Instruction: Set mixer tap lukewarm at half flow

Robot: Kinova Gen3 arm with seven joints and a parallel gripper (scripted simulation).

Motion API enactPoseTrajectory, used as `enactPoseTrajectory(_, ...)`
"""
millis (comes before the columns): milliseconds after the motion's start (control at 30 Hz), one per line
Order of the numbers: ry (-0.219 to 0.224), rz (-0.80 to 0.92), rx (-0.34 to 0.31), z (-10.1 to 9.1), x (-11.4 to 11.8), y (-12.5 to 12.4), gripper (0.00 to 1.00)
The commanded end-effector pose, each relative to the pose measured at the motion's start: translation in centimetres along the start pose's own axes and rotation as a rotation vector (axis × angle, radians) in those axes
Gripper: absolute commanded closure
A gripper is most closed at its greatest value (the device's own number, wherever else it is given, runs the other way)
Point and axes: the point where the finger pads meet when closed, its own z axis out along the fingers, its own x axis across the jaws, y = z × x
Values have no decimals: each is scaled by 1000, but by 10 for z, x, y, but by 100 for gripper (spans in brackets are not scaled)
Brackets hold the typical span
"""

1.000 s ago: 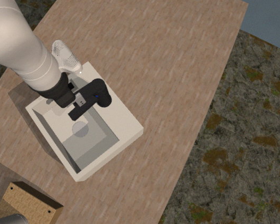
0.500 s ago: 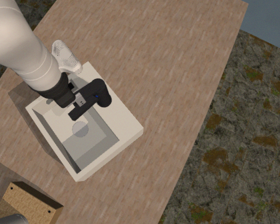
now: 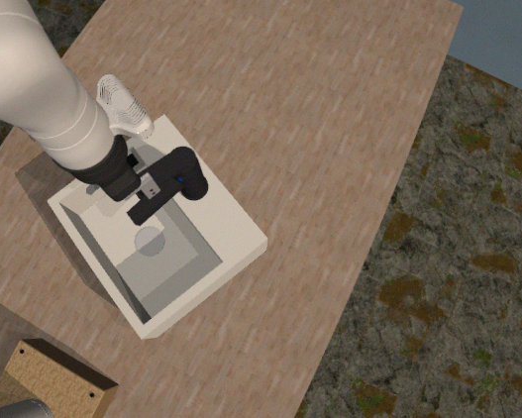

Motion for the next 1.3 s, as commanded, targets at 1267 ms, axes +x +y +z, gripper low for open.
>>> enactPoseTrajectory(1267,-3,3,4,8,-1,-1,0)
